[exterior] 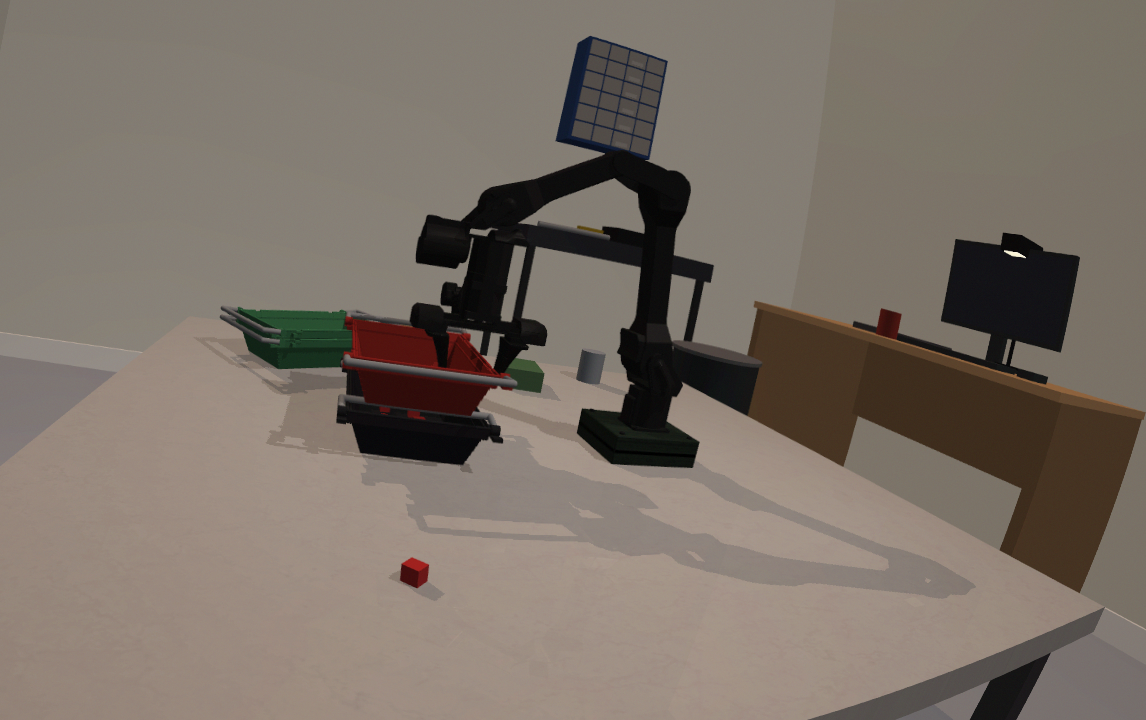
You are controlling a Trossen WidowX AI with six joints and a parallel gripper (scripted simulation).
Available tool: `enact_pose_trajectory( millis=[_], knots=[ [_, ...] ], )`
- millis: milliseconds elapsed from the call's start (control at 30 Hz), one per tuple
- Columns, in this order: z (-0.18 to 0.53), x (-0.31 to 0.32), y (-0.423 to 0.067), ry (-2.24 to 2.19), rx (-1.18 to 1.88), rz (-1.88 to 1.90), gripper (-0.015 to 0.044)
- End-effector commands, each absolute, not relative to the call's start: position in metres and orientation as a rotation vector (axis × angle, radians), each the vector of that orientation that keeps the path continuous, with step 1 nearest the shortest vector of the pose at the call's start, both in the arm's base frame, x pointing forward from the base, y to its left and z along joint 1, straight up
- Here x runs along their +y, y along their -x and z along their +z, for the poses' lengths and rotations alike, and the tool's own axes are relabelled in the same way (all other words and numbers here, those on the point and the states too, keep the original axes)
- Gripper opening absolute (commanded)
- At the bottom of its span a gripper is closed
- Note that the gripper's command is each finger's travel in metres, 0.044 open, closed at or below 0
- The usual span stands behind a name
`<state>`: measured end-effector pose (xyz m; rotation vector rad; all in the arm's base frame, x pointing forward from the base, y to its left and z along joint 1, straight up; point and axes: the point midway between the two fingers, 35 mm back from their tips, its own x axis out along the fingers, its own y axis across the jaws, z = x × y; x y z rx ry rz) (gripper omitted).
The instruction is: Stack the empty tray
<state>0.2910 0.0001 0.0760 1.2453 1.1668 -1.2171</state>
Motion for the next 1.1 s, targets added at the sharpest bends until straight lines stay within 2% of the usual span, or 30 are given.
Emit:
enact_pose_trajectory(
  millis=[0,100,433,1067],
  knots=[
    [0.076,0.0,-0.29,-1.249,1.168,-1.22,0.0396],
    [0.076,0.0,-0.29,-1.249,1.168,-1.22,0.044],
    [0.085,0.0,-0.293,-1.246,1.167,-1.217,0.044],
    [0.183,0.0,-0.289,-1.249,1.168,-1.22,0.044]
  ],
)
